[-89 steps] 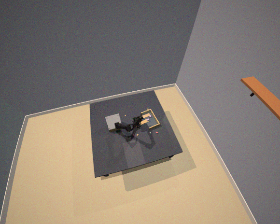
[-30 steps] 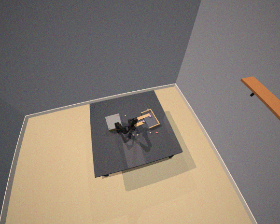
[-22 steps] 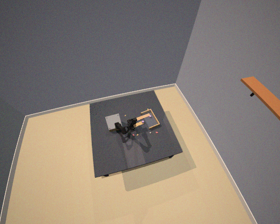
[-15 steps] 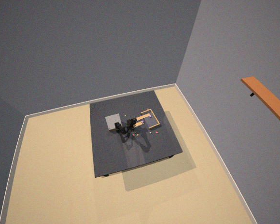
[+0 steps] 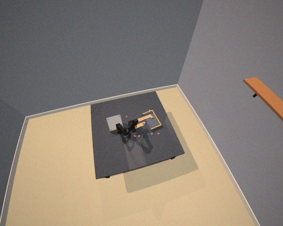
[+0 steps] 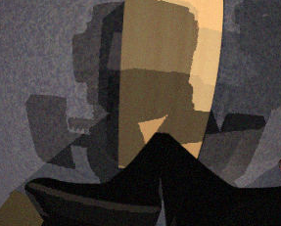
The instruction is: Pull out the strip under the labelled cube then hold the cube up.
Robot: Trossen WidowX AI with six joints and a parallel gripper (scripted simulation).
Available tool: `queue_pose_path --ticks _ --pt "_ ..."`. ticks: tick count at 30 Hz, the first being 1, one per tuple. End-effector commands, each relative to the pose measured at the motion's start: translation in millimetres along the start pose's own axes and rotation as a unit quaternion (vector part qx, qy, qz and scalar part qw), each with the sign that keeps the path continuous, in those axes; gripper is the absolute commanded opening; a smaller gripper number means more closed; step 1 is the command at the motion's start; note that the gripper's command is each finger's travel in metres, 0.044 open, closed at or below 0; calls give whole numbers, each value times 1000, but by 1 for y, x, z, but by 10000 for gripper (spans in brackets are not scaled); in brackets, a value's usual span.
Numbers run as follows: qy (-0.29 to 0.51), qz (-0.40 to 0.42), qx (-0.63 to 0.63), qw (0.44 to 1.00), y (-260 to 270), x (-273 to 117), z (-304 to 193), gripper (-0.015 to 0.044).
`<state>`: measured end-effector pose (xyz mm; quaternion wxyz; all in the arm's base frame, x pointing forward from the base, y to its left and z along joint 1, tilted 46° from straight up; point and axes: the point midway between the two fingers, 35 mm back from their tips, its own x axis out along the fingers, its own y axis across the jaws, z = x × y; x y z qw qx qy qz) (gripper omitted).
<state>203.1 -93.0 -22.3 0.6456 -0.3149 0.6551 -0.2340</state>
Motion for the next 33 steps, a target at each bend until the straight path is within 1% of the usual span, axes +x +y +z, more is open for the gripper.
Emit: queue_pose_path --ticks 1,11,12,17,20,33 --pt "14 0 -7 1000 1 4 -10 0" --pt "14 0 -7 1000 1 4 -10 0" --pt "1 0 0 1000 0 -2 0 0" --pt "13 1 -6 1000 0 -40 3 0" --pt "14 1 -7 1000 0 -42 2 0" --pt "13 0 12 1000 -2 -44 57 341"
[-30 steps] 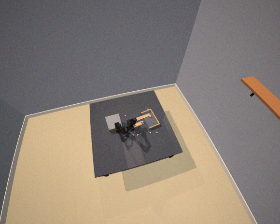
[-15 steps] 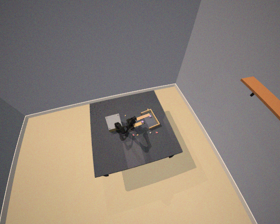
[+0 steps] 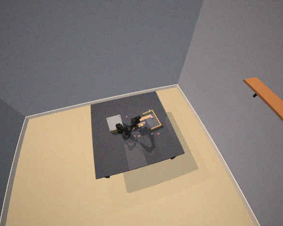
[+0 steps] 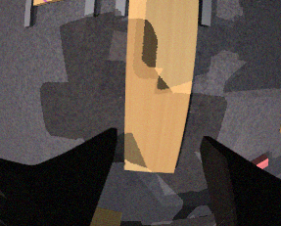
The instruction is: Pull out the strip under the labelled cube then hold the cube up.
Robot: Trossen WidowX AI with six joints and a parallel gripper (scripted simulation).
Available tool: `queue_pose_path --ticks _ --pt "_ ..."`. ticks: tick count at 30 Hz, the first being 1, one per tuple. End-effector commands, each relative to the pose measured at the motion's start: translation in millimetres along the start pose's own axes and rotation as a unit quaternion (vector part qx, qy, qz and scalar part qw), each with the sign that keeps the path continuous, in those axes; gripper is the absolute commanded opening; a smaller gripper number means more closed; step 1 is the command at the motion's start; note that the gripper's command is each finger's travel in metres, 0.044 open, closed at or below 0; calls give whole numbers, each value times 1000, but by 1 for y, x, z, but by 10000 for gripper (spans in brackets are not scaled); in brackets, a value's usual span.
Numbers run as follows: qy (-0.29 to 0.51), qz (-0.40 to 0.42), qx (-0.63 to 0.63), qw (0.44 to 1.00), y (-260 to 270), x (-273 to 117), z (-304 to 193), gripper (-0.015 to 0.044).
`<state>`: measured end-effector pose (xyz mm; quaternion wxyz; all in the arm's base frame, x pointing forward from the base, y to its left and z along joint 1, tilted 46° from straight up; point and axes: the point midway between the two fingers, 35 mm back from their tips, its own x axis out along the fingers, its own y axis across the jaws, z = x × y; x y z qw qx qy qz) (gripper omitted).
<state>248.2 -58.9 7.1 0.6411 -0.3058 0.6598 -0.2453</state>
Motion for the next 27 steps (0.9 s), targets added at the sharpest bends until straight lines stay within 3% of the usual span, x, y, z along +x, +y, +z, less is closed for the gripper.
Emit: queue_pose_path --ticks 1,4,27 --pt "1 1 1 1000 1 -1 15 368" --pt "1 1 1 1000 1 -3 27 440" --pt "-1 2 3 1000 1 -15 123 440"
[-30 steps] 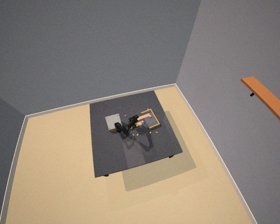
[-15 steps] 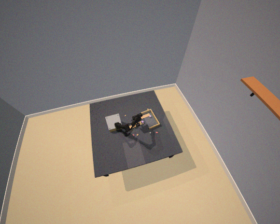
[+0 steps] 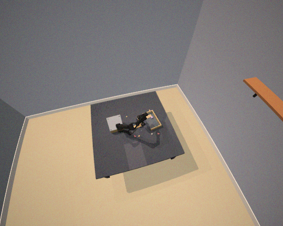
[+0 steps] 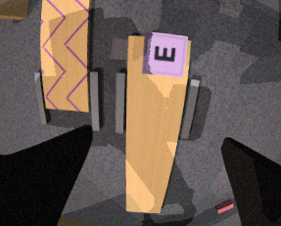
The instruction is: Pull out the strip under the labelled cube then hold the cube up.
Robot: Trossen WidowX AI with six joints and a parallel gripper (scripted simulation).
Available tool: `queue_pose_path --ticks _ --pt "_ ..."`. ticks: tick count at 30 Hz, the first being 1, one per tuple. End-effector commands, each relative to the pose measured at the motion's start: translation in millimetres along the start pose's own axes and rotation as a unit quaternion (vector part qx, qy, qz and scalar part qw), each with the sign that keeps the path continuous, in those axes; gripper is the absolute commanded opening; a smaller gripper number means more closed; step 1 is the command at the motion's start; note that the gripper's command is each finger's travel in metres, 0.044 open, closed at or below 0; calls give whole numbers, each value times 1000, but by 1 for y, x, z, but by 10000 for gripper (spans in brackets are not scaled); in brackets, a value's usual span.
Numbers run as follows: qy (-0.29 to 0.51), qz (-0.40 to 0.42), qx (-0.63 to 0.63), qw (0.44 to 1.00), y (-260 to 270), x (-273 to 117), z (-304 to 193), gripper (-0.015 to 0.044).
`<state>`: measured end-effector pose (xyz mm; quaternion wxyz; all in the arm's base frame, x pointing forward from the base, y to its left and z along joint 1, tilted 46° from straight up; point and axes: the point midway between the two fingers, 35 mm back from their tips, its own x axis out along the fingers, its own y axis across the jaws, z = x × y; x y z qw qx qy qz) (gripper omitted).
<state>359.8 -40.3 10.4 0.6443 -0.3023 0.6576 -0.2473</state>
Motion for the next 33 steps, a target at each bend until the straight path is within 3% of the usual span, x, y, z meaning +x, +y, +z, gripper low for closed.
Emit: queue_pose_path --ticks 1,10,18,33 --pt "1 1 -2 1000 1 -1 15 440" --pt "0 1 -1 1000 1 -4 49 440" --pt "0 1 -1 1000 1 7 50 250" --pt "0 0 -1 1000 1 31 51 250"
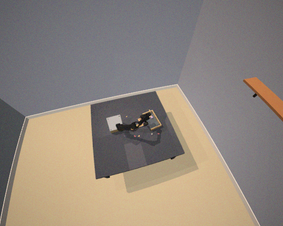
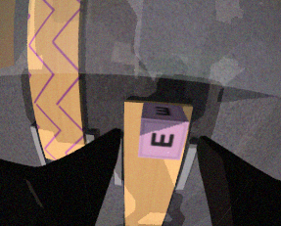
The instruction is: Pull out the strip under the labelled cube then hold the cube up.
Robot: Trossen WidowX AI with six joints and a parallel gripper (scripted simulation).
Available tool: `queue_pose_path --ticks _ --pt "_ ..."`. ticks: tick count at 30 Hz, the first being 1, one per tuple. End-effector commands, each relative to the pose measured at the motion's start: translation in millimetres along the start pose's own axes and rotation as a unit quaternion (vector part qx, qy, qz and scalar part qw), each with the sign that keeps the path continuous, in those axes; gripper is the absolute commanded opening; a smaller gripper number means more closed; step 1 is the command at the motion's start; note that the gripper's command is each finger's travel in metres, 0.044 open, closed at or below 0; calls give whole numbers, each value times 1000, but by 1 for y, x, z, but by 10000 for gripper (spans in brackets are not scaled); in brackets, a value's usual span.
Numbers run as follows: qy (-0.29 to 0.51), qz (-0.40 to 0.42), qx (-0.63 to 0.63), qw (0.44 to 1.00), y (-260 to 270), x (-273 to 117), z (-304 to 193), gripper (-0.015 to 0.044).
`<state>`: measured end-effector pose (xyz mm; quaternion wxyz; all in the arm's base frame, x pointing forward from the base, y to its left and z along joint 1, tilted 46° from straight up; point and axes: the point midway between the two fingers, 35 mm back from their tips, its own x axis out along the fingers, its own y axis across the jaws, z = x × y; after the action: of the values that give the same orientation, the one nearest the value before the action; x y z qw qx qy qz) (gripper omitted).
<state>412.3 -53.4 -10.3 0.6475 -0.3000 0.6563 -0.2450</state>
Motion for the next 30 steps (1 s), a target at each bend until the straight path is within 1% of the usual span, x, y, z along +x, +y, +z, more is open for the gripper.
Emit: queue_pose_path --ticks 1,12,17,21,27,30 --pt "3 -3 -2 1000 -1 8 -2 250" --pt "4 -4 -2 1000 -2 26 -3 250" --pt "4 -4 -2 1000 -2 27 -3 250" --pt "2 -1 0 1000 -1 25 -2 145" --pt "2 -1 0 1000 -1 25 -2 105" --pt "2 -1 0 1000 -1 24 -2 26"
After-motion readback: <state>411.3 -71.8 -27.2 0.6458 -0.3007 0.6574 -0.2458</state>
